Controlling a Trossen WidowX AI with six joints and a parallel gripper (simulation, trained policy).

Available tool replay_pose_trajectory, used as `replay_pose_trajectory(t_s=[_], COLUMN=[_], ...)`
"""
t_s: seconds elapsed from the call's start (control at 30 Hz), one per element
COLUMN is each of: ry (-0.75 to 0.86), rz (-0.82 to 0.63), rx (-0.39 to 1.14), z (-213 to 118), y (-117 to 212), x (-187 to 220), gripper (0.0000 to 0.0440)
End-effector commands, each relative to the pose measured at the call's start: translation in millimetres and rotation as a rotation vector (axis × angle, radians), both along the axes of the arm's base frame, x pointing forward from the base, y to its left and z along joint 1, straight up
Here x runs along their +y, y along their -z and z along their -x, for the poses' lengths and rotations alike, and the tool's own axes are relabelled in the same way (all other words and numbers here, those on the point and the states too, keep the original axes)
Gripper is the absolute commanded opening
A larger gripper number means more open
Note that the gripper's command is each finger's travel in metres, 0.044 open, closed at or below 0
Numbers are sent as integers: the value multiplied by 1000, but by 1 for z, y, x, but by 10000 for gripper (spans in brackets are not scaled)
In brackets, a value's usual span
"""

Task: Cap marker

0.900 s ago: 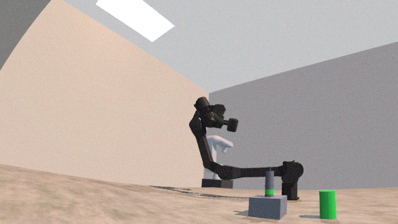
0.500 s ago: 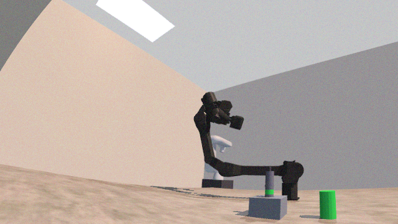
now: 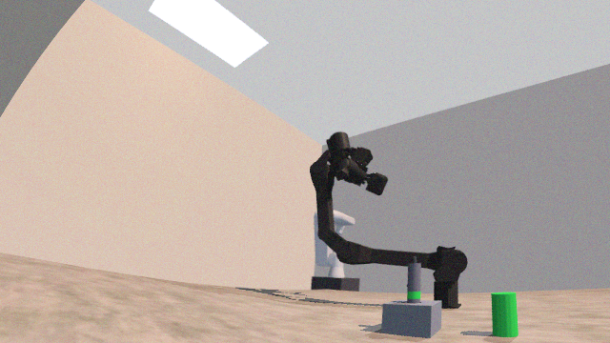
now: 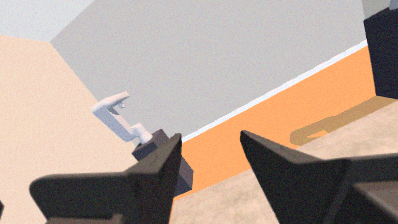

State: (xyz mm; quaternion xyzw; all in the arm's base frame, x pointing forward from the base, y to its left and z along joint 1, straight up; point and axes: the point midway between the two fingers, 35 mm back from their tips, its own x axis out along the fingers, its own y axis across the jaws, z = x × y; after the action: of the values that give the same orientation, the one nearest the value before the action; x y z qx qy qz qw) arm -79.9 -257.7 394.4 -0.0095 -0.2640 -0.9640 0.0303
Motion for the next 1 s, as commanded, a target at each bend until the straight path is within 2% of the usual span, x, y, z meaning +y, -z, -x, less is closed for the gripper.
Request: replay_pose_trajectory(t_s=[0.0, 0.97], ry=[21, 175], rz=[29, 226], rx=[-10, -102], z=[3, 33], y=[-3, -25], x=[11, 113], gripper=[248, 291])
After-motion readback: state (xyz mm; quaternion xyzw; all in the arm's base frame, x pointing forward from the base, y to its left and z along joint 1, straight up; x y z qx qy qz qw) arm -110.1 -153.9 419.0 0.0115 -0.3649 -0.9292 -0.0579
